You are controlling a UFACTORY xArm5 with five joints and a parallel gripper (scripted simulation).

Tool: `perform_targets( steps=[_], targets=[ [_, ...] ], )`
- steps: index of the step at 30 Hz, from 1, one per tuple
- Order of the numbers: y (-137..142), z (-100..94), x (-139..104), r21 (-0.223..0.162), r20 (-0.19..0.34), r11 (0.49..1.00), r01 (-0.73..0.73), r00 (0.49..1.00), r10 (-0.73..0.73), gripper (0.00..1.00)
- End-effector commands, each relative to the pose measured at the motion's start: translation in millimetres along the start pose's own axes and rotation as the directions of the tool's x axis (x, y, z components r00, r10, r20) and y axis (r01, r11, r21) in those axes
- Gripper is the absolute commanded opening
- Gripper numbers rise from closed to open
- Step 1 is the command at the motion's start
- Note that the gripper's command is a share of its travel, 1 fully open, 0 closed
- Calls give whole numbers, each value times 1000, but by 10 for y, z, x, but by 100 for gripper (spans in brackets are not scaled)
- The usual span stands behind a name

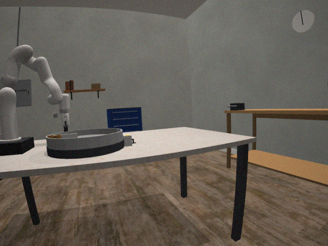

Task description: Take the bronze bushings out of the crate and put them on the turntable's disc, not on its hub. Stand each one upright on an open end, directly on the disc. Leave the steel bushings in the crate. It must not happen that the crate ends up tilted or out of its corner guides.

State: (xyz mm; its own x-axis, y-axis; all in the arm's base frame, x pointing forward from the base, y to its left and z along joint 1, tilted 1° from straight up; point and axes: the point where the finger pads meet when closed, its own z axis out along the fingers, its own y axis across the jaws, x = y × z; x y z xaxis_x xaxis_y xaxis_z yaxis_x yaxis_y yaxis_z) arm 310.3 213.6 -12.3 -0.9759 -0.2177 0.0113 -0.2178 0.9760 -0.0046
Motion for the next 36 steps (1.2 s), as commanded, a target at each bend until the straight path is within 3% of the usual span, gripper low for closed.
perform_targets(
  steps=[1,22,28,36],
  targets=[
    [5,-8,-11,-1,3,1000,0,1000,0,0],
    [6,-59,-10,-1,3,1000,0,1000,0,0],
    [8,-225,-7,-1,3,1000,0,1000,0,0],
    [12,-593,-1,-1,3,1000,0,1000,0,0]
  ],
)
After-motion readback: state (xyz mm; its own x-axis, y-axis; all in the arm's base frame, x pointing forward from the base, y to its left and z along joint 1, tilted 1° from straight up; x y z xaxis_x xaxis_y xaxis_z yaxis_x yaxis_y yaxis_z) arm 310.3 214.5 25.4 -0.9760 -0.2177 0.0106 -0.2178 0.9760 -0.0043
